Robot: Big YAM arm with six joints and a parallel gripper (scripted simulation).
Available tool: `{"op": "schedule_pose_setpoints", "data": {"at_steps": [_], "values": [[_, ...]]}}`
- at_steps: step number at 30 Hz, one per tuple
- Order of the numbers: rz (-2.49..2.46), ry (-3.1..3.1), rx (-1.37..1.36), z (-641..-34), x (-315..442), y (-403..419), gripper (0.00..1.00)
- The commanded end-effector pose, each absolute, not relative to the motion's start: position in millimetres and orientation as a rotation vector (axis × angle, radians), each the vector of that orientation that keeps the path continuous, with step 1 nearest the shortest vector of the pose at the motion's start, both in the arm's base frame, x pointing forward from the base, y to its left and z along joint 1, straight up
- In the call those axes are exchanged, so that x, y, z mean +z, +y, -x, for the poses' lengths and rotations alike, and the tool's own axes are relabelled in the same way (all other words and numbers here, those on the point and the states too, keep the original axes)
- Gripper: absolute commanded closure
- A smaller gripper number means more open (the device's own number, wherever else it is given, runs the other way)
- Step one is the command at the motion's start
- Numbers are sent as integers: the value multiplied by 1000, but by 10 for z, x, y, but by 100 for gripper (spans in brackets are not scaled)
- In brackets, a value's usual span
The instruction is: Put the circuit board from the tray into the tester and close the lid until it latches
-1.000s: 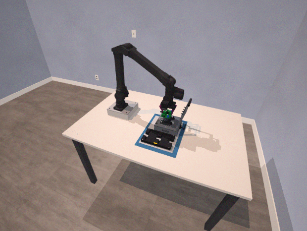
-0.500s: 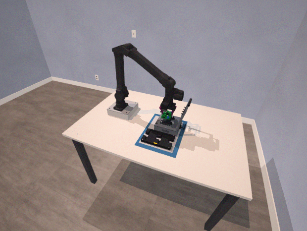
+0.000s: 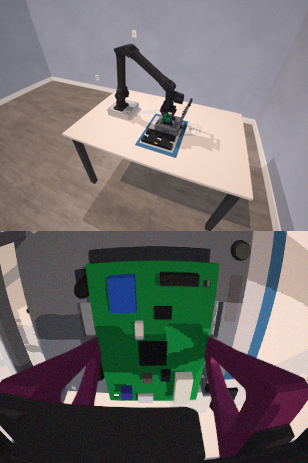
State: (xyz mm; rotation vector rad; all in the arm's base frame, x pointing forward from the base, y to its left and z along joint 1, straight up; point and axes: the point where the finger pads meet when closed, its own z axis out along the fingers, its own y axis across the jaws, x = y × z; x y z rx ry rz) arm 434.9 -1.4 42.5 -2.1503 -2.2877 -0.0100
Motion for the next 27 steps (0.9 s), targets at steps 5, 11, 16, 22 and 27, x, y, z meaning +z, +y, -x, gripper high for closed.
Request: {"op": "schedule_pose_setpoints", "data": {"at_steps": [5, 11, 16, 22, 27], "values": [[2152, -2298, -21, -4382, 318, 62, 28], [2153, -2299, -22, -4383, 307, 62, 28], [2161, -2309, -43, -4401, 381, 63, 28], [2165, -2314, -53, -4409, 420, 63, 28], [2164, -2313, -51, -4408, 411, 63, 28]]}}
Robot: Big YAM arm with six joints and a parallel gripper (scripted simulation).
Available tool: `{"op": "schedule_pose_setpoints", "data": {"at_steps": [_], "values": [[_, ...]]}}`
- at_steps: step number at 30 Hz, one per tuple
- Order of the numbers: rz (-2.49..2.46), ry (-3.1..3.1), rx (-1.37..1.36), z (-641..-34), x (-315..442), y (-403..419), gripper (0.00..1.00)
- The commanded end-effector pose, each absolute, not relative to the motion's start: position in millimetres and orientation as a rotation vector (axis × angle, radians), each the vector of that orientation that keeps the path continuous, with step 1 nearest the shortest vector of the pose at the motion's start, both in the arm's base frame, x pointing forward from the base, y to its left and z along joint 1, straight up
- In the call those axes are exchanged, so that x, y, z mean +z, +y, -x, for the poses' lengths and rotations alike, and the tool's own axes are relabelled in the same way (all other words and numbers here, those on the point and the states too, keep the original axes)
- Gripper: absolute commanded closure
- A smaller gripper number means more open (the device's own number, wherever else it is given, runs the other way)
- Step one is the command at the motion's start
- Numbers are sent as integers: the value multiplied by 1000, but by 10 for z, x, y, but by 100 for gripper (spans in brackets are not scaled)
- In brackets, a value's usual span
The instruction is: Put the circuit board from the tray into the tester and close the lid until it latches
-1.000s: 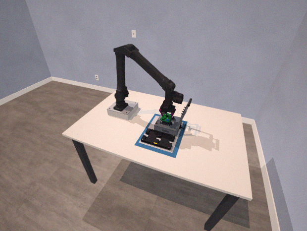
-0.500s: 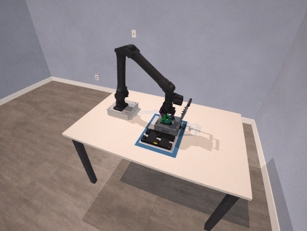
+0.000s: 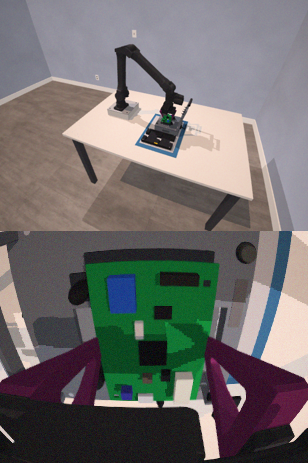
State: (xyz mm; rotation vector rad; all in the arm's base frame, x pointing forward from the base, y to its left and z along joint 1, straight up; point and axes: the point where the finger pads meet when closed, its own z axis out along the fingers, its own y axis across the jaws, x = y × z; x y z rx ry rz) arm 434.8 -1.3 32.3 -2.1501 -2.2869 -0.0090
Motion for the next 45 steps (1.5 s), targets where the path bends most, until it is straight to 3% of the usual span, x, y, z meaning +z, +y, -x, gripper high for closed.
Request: {"op": "schedule_pose_setpoints", "data": {"at_steps": [1, 45], "values": [[2164, -2313, -51, -4408, 411, 63, 28], [2152, -2303, -26, -4389, 313, 62, 28]]}}
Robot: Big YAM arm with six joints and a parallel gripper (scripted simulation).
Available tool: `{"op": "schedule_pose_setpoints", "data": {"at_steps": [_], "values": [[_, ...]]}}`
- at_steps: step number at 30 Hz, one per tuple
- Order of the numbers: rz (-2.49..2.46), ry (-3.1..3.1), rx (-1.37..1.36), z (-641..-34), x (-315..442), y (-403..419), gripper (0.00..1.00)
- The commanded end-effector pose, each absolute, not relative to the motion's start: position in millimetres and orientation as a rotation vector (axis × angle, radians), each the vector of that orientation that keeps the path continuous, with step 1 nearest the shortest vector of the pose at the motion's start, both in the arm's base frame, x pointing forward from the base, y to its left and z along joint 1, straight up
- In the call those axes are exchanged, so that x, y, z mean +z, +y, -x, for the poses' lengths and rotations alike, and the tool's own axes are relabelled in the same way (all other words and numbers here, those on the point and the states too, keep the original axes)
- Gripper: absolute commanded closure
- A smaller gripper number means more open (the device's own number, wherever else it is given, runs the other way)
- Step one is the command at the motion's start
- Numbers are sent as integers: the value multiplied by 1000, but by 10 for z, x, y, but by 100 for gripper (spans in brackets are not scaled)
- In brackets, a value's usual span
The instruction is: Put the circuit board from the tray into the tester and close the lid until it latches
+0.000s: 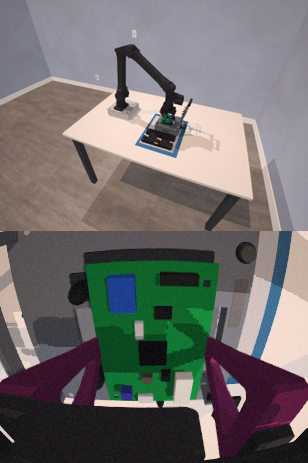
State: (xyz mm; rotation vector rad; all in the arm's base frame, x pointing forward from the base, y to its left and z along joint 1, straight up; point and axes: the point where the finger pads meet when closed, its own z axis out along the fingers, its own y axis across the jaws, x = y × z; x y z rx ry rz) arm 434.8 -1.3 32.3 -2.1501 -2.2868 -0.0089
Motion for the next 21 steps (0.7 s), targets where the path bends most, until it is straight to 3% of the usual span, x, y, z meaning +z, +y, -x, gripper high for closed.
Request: {"op": "schedule_pose_setpoints", "data": {"at_steps": [1, 21], "values": [[2152, -2302, -25, -4388, 308, 62, 28], [2158, -2309, -38, -4403, 353, 62, 28]]}}
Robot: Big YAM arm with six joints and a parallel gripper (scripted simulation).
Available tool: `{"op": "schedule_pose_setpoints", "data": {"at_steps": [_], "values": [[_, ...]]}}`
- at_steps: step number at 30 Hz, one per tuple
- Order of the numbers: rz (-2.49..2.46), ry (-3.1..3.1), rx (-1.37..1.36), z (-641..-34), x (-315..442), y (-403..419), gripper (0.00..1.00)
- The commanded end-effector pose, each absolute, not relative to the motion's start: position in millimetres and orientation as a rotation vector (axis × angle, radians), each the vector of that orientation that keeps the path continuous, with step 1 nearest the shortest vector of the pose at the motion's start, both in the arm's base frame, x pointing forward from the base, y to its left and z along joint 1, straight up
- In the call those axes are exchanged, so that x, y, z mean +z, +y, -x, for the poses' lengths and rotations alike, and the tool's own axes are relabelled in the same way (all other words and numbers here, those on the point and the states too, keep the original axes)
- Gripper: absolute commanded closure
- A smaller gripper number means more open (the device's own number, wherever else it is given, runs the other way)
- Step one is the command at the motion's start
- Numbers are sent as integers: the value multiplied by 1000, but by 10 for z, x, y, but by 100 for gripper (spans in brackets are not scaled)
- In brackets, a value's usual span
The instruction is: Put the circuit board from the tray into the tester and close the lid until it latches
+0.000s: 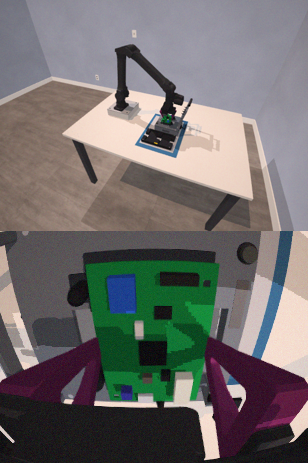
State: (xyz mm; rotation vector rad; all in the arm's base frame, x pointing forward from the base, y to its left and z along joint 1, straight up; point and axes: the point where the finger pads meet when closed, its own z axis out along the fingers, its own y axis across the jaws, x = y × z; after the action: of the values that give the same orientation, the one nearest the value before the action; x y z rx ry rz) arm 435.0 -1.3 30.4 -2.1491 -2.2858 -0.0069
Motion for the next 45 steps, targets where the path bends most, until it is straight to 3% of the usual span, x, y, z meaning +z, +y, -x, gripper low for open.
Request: {"op": "schedule_pose_setpoints", "data": {"at_steps": [1, 45], "values": [[2158, -2309, -39, -4403, 354, 62, 28], [2154, -2305, -30, -4396, 307, 62, 28]]}}
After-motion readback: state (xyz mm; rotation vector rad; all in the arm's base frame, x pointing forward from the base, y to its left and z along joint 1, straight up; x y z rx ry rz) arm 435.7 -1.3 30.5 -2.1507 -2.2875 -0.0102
